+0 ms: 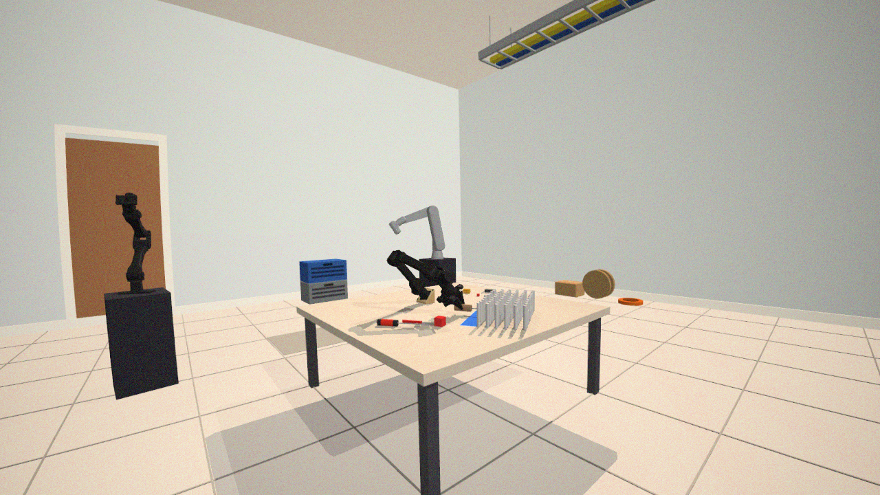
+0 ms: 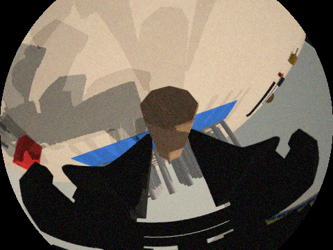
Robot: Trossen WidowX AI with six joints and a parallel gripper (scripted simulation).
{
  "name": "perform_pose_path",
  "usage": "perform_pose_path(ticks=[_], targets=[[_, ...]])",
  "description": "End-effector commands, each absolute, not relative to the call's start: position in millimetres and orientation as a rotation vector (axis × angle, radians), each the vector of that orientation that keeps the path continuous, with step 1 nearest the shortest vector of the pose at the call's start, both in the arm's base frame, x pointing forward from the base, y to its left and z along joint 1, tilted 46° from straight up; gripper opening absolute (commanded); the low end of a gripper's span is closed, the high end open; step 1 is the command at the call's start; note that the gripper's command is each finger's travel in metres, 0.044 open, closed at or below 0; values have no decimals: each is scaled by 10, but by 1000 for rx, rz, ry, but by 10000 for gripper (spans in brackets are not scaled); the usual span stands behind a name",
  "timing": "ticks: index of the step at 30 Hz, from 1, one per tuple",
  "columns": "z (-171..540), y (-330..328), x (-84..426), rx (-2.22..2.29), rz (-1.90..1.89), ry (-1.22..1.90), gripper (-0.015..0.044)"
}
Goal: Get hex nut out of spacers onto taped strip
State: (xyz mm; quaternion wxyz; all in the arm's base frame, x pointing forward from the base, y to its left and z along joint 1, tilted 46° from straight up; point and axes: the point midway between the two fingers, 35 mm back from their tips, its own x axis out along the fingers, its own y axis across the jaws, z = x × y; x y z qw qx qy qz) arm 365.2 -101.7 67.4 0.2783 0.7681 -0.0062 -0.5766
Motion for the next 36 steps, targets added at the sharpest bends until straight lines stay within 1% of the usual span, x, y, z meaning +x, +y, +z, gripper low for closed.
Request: perform_pose_path(ticks=[1,36], targets=[[696,-1004,3717,2073,-1532,-23,0],[616,-961,3932,2073,-1529,-23,0]])
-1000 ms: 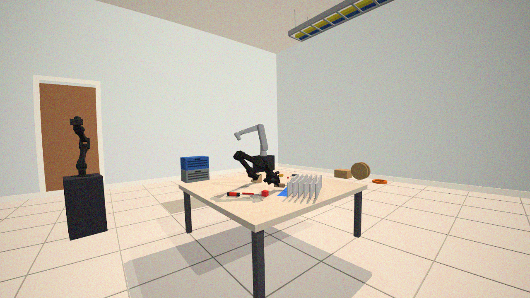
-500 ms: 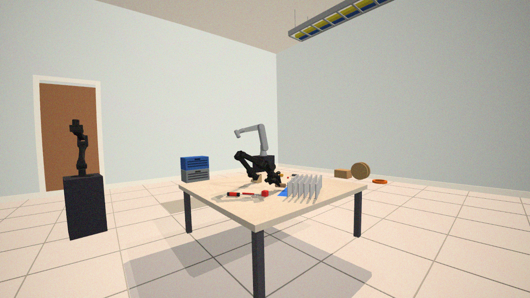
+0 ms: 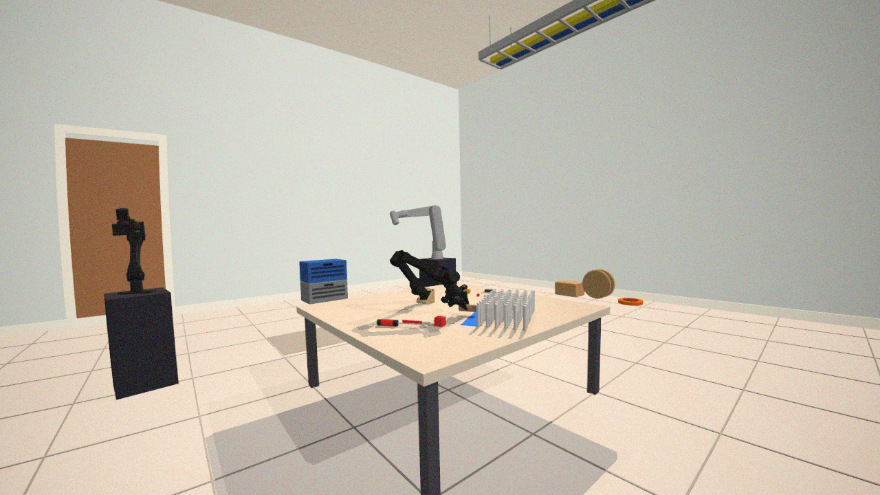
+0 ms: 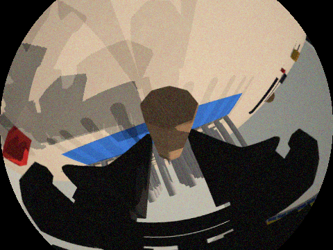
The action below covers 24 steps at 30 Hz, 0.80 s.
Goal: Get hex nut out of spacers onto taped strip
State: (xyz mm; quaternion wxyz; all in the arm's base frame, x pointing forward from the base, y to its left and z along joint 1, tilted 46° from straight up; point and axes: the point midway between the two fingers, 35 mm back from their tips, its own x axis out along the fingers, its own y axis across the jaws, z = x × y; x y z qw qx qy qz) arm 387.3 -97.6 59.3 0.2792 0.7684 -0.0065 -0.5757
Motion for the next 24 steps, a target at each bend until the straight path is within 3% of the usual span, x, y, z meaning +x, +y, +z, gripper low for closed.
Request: perform_pose_path(ticks=[1,24], targets=[[614,-960,3938,2073,-1529,-23,0],[565,-946,4030,2072,-1525,-24,0]])
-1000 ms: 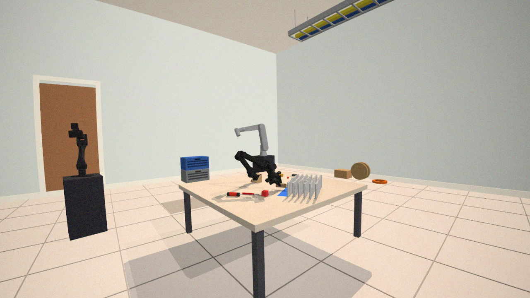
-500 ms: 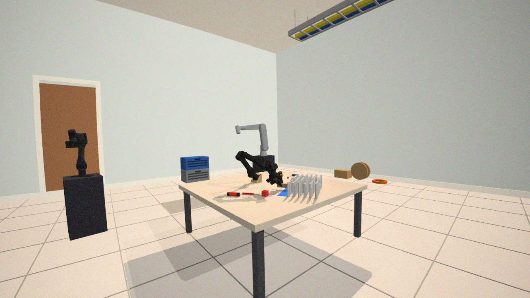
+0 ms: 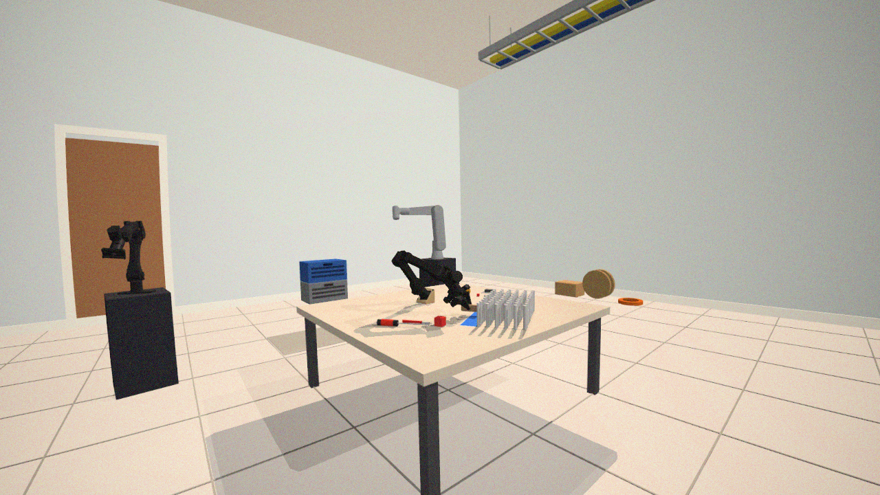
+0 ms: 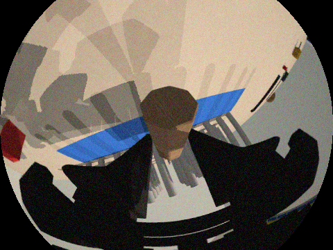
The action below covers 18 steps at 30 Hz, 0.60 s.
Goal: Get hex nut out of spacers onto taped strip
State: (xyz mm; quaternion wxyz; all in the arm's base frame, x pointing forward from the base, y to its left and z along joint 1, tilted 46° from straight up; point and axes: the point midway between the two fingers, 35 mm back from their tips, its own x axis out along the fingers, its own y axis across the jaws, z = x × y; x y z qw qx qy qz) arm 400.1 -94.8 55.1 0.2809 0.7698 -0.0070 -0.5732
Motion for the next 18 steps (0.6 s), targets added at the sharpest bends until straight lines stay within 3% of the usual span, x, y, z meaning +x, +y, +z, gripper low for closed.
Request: perform_pose_path(ticks=[1,18], targets=[[560,-951,4029,2072,-1525,-24,0],[422,-1056,3994,2066,-1527,-16,0]])
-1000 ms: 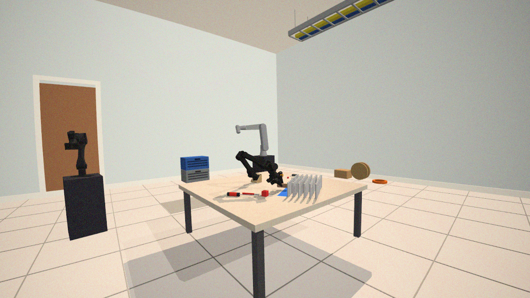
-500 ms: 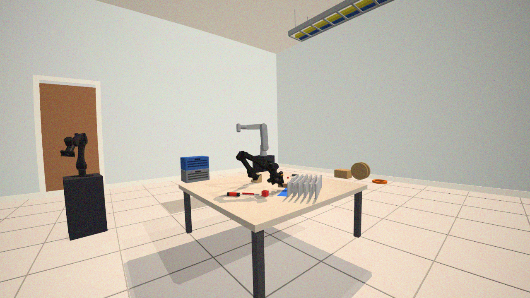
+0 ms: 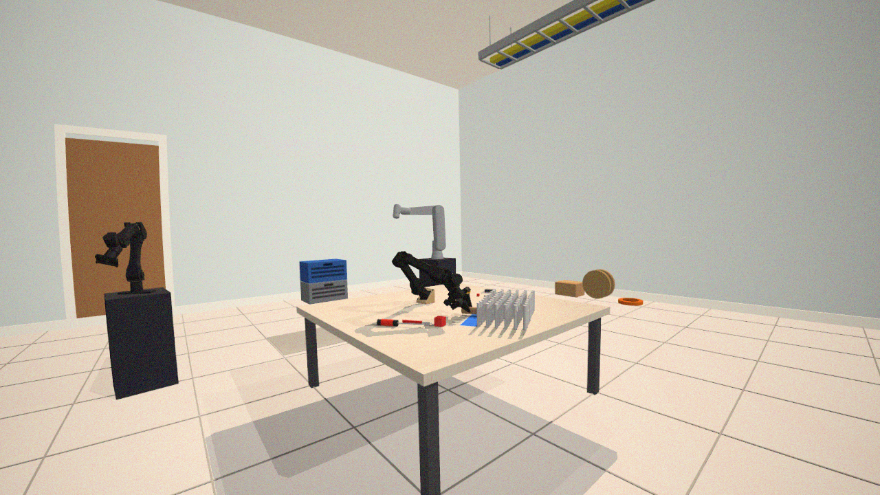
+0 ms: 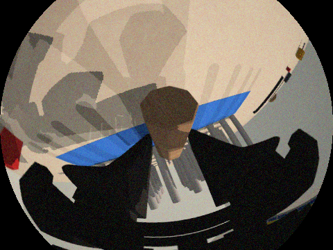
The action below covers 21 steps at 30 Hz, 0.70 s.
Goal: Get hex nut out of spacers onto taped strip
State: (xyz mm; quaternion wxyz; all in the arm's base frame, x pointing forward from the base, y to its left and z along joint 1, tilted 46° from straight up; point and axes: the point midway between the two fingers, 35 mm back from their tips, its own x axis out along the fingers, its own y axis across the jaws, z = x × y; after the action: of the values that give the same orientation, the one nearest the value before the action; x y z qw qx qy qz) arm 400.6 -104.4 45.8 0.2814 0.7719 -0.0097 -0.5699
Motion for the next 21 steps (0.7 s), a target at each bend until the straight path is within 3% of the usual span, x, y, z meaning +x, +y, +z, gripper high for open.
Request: perform_pose_path(ticks=[1,21], targets=[[418,-1060,3993,2066,-1527,-16,0],[443,-1083,3923,2065,-1527,-18,0]])
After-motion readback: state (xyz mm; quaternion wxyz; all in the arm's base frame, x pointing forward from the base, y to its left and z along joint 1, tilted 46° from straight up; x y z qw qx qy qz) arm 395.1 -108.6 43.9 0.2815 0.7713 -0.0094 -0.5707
